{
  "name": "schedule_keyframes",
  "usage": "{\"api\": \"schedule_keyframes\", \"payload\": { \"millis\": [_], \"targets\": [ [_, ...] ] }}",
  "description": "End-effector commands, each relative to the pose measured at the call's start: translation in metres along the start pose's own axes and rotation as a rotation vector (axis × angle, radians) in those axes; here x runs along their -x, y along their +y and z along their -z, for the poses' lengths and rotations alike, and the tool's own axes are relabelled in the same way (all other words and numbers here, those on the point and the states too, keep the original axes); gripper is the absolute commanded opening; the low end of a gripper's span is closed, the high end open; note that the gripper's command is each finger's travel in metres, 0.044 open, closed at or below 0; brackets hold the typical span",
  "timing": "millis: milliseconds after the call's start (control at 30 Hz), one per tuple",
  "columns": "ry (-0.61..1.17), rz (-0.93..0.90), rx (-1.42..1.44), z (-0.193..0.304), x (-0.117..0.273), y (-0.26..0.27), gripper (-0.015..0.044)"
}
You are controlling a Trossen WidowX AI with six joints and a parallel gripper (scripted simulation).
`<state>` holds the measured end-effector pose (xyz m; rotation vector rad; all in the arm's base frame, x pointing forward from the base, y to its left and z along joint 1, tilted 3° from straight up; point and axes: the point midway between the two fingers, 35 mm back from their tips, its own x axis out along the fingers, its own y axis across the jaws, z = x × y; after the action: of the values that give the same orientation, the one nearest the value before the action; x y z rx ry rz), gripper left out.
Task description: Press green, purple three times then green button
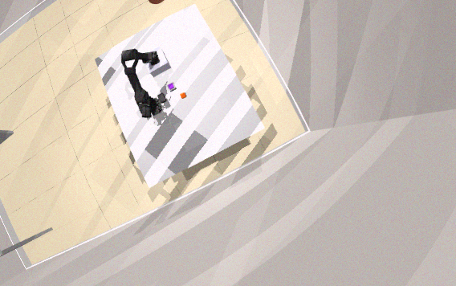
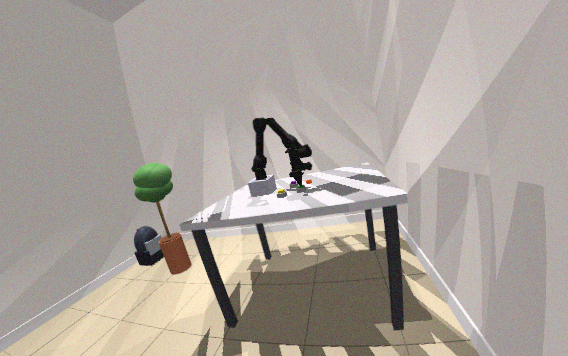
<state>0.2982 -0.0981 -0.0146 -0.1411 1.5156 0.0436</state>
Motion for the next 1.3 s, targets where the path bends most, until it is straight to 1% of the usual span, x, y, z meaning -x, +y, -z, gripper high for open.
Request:
{"api": "schedule_keyframes", "payload": {
  "millis": [0,233,367,500,600,800,967,1000,1133,1267],
  "targets": [
    [0.010,-0.007,0.006,0.003,-0.002,0.002,0.0020],
    [0.010,-0.007,0.006,0.003,-0.002,0.002,0.0020],
    [0.009,-0.007,0.006,0.002,0.029,0.001,0.0020],
    [0.010,-0.007,0.006,0.003,0.032,0.002,0.0020],
    [0.009,-0.011,0.006,-0.007,0.035,0.022,0.0099],
    [0.009,-0.023,0.005,-0.030,0.052,0.111,0.0256],
    [0.011,-0.030,0.005,-0.027,0.067,0.188,0.0387],
    [0.011,-0.031,0.005,-0.024,0.070,0.203,0.0400],
    [0.013,-0.034,0.005,-0.005,0.083,0.261,0.0400],
    [0.013,-0.034,0.005,0.026,0.096,0.315,0.0400]
  ]
}}
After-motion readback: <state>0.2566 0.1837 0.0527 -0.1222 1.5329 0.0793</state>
